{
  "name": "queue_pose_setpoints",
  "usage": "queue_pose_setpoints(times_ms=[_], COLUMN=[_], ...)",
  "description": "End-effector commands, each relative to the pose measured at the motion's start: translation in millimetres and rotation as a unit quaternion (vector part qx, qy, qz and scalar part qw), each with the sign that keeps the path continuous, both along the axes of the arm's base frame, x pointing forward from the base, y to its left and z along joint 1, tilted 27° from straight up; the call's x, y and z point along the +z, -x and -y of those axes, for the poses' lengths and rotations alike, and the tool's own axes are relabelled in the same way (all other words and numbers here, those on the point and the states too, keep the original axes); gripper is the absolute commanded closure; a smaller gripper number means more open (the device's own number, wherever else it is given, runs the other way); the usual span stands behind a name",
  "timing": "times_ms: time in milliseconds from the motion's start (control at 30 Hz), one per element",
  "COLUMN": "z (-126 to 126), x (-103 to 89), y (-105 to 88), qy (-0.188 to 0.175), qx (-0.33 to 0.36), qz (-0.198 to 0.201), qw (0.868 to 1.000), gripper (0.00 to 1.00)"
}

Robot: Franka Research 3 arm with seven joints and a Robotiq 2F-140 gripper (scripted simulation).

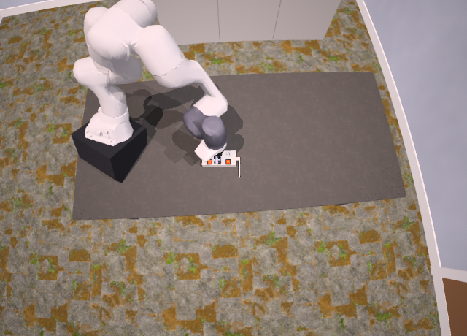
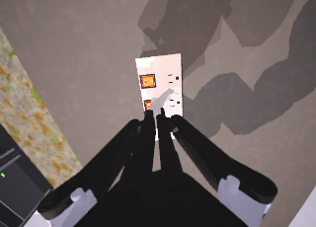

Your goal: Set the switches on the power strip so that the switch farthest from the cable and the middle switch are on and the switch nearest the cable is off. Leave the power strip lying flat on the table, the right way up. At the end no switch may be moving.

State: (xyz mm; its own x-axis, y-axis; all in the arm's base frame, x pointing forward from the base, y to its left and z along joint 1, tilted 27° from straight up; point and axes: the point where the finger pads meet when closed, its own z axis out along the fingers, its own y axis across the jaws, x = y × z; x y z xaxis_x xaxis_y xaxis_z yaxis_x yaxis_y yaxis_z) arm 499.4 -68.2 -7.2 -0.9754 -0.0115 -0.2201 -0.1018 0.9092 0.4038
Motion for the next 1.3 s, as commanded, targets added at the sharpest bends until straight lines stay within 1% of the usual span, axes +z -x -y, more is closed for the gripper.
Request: queue_pose_setpoints(times_ms=[0, 133, 533, 1267], z=[2.4, 4.2, 16.8, 17.9], x=[0.5, 4.5, 31.7, 34.0], y=[-1.0, -0.1, 6.0, 6.5], qy=[0.001, 0.001, 0.001, 0.001], qx=[-0.003, -0.003, -0.003, -0.003], qz=[0.001, 0.001, 0.001, 0.001], qw=[1.0, 1.0, 1.0, 1.0], gripper=[1.0, 1.0, 1.0, 1.0])
